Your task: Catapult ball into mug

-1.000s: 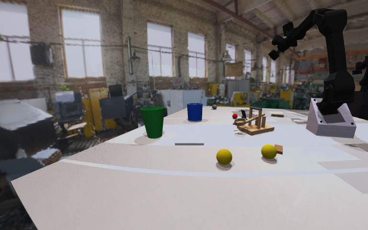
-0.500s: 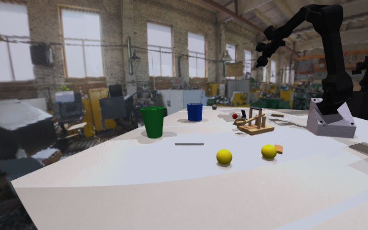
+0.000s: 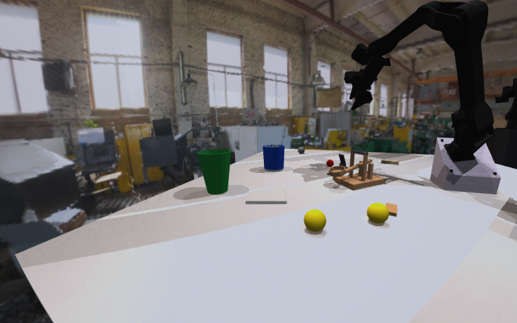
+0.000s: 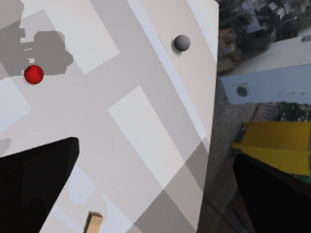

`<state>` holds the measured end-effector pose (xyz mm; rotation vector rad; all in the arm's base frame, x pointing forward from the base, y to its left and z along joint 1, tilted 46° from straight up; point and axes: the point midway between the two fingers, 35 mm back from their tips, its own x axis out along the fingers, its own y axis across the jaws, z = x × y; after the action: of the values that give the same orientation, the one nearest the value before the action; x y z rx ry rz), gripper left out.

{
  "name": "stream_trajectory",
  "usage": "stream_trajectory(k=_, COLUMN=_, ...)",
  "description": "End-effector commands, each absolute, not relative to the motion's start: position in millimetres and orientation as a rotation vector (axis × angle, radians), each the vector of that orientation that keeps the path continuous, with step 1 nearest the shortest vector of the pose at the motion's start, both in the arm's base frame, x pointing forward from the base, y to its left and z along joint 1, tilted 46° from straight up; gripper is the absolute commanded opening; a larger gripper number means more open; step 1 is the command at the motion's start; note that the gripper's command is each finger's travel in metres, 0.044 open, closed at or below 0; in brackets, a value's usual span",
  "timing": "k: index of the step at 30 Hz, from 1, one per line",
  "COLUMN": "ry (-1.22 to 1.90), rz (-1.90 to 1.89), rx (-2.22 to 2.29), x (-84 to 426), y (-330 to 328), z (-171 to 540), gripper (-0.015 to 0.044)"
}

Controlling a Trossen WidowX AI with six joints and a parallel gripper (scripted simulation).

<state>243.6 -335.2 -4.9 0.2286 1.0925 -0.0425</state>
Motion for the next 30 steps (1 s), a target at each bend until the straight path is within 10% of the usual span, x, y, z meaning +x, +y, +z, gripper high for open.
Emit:
stream_trajectory(k=1, ry=1.098, rz=0.083, rx=0.218, x=257.6, y=-299.7, z=2.3, gripper=0.0440)
stream_trajectory(k=30, ry=1.095, rz=0.900, rx=0.168, x=269.0, y=-62.0, z=63.8, gripper=0.0440)
